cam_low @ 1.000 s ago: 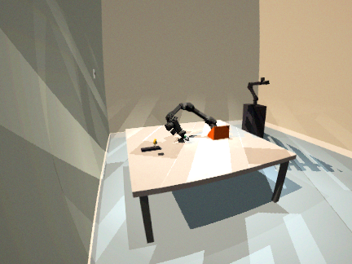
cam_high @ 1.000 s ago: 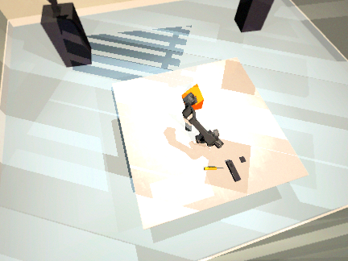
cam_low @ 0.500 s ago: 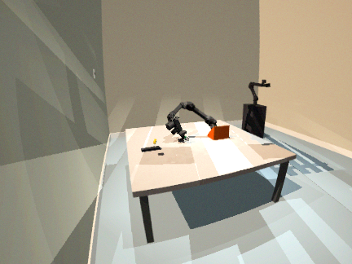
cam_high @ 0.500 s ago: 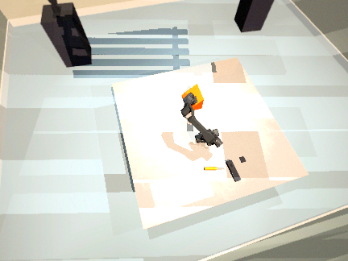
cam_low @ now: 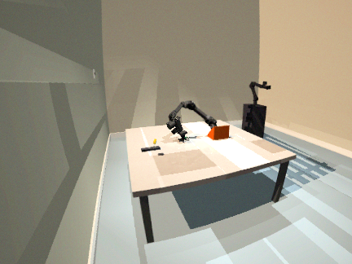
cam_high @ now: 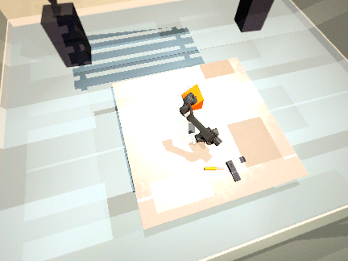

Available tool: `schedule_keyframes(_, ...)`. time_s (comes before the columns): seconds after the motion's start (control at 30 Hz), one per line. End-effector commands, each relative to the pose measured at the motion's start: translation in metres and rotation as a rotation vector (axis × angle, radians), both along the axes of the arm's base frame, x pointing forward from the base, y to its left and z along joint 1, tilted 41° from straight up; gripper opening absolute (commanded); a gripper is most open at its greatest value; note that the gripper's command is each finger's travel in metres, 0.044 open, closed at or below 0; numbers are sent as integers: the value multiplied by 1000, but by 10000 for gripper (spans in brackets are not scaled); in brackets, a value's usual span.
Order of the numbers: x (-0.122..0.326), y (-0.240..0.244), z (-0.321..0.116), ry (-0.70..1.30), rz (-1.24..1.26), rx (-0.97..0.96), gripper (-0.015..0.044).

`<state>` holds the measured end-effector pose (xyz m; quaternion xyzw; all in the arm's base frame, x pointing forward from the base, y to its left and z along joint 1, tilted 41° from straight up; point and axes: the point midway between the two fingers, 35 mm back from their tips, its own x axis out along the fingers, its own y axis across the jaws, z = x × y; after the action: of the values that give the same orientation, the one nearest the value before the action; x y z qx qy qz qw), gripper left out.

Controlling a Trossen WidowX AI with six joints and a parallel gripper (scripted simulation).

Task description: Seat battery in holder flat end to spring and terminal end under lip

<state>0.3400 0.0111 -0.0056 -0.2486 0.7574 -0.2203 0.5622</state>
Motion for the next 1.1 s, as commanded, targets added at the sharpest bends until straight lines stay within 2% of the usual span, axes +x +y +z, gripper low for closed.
schedule_keyframes(0.0,3,0,-1,-28,19,5,72)
schedule_keyframes(1.07,-1,-4,-4,-127,100,31,72)
